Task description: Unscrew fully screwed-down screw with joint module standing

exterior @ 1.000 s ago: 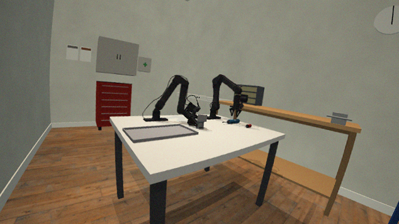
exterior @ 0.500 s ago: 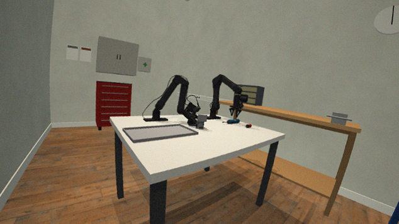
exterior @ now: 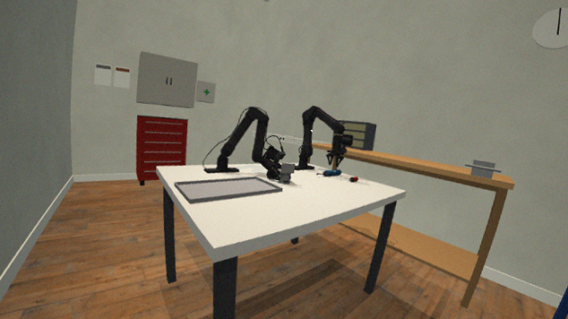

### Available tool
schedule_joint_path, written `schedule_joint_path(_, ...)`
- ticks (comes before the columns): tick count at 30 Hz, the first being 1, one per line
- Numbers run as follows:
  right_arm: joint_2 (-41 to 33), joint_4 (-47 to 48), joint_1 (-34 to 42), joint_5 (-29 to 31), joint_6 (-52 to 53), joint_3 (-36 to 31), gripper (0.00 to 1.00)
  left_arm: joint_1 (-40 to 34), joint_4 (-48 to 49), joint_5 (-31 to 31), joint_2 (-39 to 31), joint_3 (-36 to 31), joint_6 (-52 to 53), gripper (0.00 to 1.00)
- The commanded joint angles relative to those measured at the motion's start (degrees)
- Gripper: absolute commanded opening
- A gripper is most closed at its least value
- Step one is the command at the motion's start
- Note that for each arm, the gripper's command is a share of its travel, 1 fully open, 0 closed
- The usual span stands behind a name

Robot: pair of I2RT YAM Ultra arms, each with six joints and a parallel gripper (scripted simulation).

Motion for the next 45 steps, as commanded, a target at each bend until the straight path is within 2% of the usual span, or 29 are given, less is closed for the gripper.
schedule_joint_path(1,-0.35,0.74,-0.06,0.12,-0.03,0.21,0.77,-0.17,-1.09,-0.07,-1.83,1.95,0.31,0.65)
schedule_joint_path(8,-0.35,0.74,-0.06,0.12,-0.03,0.21,0.77,-0.17,-1.09,-0.07,-1.83,1.95,0.31,0.65)
schedule_joint_path(9,-0.35,0.74,-0.06,0.12,-0.03,0.21,0.86,-0.17,-1.09,-0.07,-1.83,1.95,0.31,0.65)
schedule_joint_path(42,-0.35,0.74,-0.06,0.12,-0.03,0.21,0.86,-0.17,-1.09,-0.07,-1.83,1.95,0.31,0.65)
schedule_joint_path(45,-1.92,-0.48,1.32,1.34,0.95,-1.53,0.86,-0.17,-1.09,-0.07,-1.83,1.95,0.31,0.65)
